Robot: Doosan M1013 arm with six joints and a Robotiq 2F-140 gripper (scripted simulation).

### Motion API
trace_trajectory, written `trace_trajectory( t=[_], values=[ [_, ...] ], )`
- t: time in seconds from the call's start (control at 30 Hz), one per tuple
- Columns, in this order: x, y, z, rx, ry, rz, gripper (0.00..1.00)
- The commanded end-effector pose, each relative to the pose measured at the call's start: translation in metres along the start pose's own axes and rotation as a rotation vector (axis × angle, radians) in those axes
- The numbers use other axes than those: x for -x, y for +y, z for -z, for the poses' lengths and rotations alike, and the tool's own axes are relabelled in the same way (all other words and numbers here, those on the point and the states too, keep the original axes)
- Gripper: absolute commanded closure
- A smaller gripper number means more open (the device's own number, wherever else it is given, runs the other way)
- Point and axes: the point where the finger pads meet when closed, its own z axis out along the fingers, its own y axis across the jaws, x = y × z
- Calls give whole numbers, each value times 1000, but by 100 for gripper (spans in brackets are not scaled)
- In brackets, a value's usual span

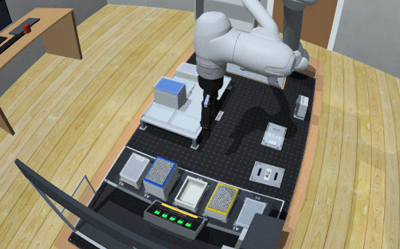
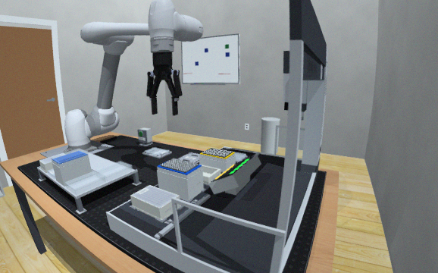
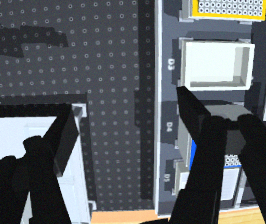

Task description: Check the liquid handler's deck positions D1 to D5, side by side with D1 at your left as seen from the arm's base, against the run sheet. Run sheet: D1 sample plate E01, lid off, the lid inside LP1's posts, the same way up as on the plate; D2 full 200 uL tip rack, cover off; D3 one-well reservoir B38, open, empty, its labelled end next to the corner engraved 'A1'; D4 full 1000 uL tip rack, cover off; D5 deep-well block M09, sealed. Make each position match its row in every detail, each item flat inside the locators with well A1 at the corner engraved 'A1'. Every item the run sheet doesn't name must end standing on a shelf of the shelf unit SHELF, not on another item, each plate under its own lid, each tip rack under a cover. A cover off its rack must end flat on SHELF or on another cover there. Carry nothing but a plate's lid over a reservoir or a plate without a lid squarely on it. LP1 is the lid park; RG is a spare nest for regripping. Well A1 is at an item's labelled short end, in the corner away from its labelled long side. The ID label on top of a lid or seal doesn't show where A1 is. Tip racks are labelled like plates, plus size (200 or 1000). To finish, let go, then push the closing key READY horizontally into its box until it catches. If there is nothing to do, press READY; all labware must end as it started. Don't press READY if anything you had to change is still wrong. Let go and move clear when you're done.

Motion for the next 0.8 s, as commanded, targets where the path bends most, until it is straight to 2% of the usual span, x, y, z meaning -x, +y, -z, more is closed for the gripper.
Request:
trace_trajectory(
  t=[0.0,0.77],
  values=[
    [0,0,1,2,1,71,34],
    [0,0,1,2,0,491,34]
  ],
)
